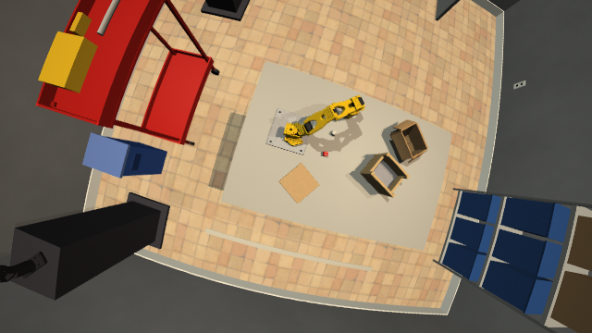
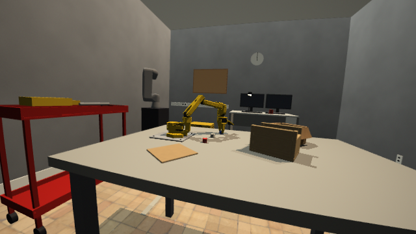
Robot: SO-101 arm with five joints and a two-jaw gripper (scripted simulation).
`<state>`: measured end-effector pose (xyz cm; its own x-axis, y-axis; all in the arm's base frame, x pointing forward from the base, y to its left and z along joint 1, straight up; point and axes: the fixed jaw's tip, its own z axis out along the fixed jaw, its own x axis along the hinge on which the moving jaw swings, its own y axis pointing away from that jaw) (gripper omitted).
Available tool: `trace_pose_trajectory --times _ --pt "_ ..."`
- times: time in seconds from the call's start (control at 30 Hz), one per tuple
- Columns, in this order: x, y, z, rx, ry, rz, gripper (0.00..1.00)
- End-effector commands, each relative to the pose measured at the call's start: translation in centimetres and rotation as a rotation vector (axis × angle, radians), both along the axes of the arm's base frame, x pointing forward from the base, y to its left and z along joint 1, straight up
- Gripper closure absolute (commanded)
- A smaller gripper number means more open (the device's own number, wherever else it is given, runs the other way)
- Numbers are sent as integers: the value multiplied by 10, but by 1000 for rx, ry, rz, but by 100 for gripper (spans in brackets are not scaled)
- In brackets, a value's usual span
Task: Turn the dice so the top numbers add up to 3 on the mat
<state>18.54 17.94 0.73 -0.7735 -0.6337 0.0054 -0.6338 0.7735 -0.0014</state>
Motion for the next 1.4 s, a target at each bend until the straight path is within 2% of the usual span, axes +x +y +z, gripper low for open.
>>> trace_pose_trajectory --times 0.0,0.53,0.87,1.1,1.37 --pt "0 -5 -5 -11 14 -2 88" --pt "1 -6 -5 -11 15 -2 91" --pt "1 -6 -5 -11 15 -2 99" --pt "1 -6 -4 -11 14 -2 100" --pt "1 -4 6 -6 8 -2 100"
